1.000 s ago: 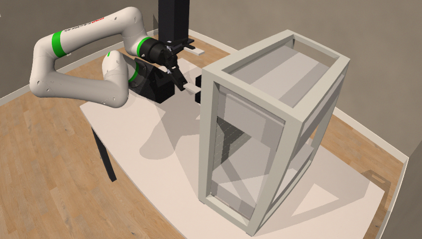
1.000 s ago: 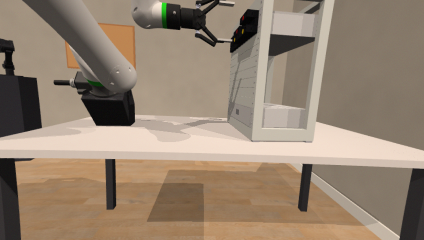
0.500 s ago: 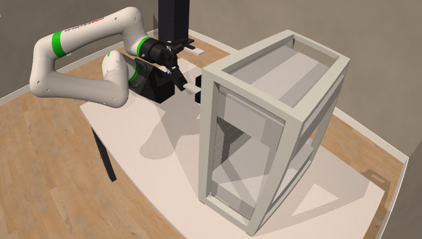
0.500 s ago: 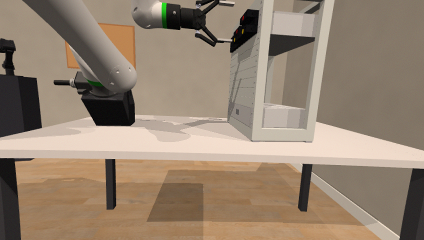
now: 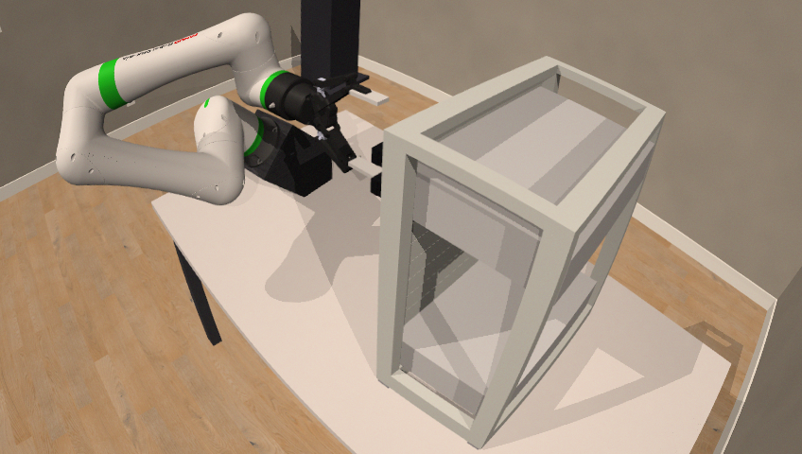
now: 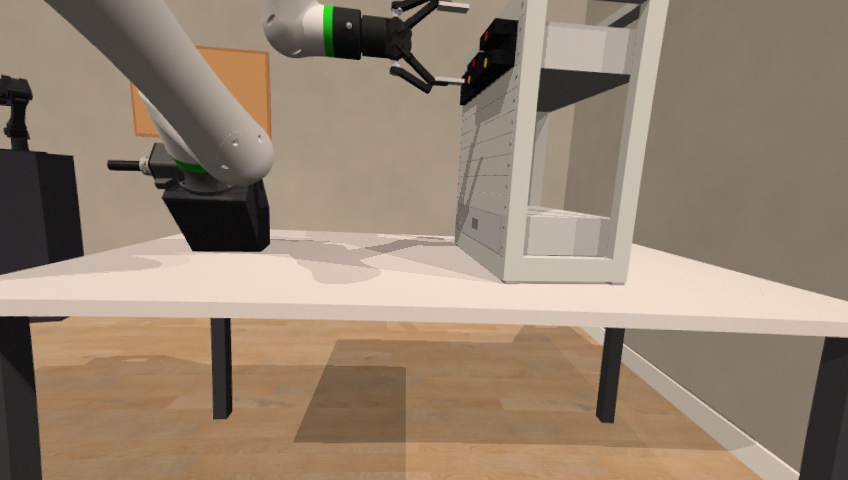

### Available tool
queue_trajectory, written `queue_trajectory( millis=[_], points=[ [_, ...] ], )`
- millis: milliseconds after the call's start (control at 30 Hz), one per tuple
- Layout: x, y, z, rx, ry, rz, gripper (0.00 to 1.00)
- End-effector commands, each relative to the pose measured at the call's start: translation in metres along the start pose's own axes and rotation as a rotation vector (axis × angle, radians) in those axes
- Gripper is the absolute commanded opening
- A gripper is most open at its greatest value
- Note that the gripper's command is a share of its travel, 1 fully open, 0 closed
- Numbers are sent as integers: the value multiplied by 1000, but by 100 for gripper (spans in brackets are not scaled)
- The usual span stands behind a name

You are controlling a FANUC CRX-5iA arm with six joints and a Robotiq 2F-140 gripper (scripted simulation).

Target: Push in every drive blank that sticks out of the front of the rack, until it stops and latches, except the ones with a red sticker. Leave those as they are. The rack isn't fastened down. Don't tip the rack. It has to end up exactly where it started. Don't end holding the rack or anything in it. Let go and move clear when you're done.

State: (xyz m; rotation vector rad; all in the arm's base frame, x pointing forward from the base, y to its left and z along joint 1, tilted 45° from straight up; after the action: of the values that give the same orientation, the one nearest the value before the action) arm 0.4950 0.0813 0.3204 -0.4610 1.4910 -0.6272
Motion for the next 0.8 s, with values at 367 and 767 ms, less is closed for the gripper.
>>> queue_trajectory(
  millis=[367, 767],
  points=[
    [0, 0, 0, 0, 0, 0, 100],
    [0, 0, 0, 0, 0, 0, 0]
  ],
)
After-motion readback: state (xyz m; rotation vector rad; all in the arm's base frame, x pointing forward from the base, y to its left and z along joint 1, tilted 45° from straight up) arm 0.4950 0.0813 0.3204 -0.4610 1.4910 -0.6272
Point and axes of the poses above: the point where the finger pads meet when closed, its own z axis out along the fingers, its own x axis across the jaws, y = z × x, the point moved 7 cm from there along -z, back along the fingers, and after that the axes turned 5 degrees about z, right-handed, at the moved point
